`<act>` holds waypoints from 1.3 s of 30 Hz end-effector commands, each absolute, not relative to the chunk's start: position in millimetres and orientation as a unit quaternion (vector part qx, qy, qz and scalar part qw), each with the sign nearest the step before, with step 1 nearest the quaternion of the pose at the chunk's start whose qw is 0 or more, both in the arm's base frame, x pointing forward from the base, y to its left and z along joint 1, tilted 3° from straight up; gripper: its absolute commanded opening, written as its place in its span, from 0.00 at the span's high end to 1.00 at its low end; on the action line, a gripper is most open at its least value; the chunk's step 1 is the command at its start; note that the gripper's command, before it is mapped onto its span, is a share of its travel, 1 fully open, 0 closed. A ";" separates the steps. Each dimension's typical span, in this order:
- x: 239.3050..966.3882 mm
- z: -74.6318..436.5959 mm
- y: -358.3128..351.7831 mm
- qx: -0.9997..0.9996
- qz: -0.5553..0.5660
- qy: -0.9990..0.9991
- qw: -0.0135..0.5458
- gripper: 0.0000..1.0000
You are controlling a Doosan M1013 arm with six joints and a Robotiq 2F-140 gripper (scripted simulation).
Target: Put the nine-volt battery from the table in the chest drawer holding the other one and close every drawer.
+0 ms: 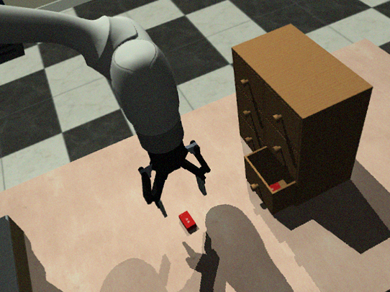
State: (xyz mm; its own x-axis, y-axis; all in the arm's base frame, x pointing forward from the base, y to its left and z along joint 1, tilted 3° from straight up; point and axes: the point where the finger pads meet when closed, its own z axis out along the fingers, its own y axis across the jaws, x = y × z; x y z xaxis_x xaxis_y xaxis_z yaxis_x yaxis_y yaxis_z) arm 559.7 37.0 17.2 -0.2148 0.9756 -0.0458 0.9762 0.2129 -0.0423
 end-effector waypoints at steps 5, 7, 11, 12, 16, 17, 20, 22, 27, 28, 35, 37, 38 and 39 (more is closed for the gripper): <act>554.3 10.9 37.2 0.617 -0.028 0.786 -0.003 0.74; 554.3 10.9 37.2 0.617 -0.028 0.786 -0.003 0.74; 554.3 10.9 37.2 0.617 -0.028 0.786 -0.003 0.74; 554.3 10.9 37.2 0.617 -0.028 0.786 -0.003 0.74; 554.3 10.9 37.2 0.617 -0.028 0.786 -0.003 0.74; 554.3 10.9 37.2 0.617 -0.028 0.786 -0.003 0.74; 554.2 10.3 37.1 0.617 -0.028 0.786 -0.003 0.74; 554.2 8.9 37.1 0.617 -0.028 0.786 -0.003 0.74; 553.9 1.6 36.8 0.617 -0.028 0.786 -0.003 0.74; 553.8 -0.5 36.7 0.617 -0.028 0.786 -0.003 0.74; 553.3 -13.1 36.1 0.617 -0.028 0.786 -0.003 0.74; 553.1 -18.5 35.9 0.617 -0.028 0.786 -0.003 0.74; 553.0 -21.2 35.8 0.617 -0.028 0.786 -0.003 0.74; 552.9 -23.7 35.7 0.617 -0.028 0.786 -0.003 0.74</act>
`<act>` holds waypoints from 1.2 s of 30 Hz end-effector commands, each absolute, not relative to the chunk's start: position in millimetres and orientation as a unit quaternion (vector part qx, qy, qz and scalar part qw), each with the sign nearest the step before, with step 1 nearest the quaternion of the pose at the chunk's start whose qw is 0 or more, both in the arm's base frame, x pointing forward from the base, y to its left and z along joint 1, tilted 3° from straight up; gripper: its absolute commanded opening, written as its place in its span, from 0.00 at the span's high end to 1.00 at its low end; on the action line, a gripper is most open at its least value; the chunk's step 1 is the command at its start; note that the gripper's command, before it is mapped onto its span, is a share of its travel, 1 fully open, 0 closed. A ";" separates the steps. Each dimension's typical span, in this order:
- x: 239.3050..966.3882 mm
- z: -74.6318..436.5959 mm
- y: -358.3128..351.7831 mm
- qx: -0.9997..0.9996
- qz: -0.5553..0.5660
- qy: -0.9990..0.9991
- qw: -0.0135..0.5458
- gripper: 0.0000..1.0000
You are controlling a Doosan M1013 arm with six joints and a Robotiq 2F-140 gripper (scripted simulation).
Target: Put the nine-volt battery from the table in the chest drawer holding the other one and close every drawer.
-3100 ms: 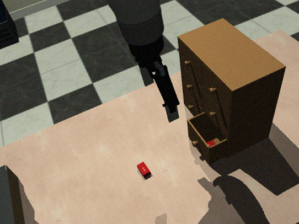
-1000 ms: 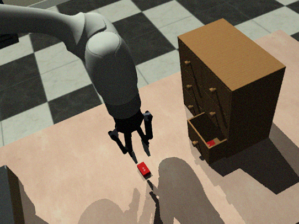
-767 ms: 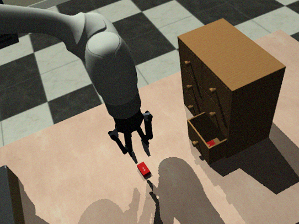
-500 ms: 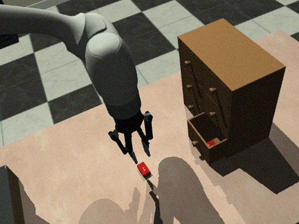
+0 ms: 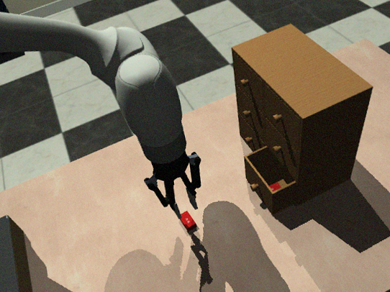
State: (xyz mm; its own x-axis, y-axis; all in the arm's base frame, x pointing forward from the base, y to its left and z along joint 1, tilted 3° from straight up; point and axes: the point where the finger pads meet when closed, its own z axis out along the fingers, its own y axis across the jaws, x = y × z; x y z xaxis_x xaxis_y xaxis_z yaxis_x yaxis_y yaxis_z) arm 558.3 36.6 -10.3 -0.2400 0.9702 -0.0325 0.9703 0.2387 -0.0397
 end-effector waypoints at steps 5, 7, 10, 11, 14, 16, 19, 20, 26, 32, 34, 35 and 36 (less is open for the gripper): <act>552.5 -34.4 35.2 0.617 -0.028 0.786 -0.003 0.74; 552.4 -37.4 35.1 0.617 -0.028 0.786 -0.003 0.74; 552.3 -38.5 35.1 0.617 -0.028 0.786 -0.003 0.74; 552.3 -39.4 35.0 0.617 -0.028 0.786 -0.003 0.74; 552.3 -40.9 35.0 0.617 -0.028 0.786 -0.003 0.74; 552.2 -41.1 35.0 0.617 -0.028 0.786 -0.003 0.74; 552.2 -41.1 35.0 0.617 -0.028 0.786 -0.003 0.74; 552.2 -41.1 35.0 0.617 -0.028 0.786 -0.003 0.74; 552.2 -41.1 35.0 0.617 -0.028 0.786 -0.003 0.74; 552.2 -41.1 35.0 0.617 -0.028 0.786 -0.003 0.74; 552.2 -41.1 35.0 0.617 -0.028 0.786 -0.003 0.74; 552.2 -41.1 35.0 0.617 -0.028 0.786 -0.003 0.74; 552.2 -41.1 35.0 0.617 -0.028 0.786 -0.003 0.74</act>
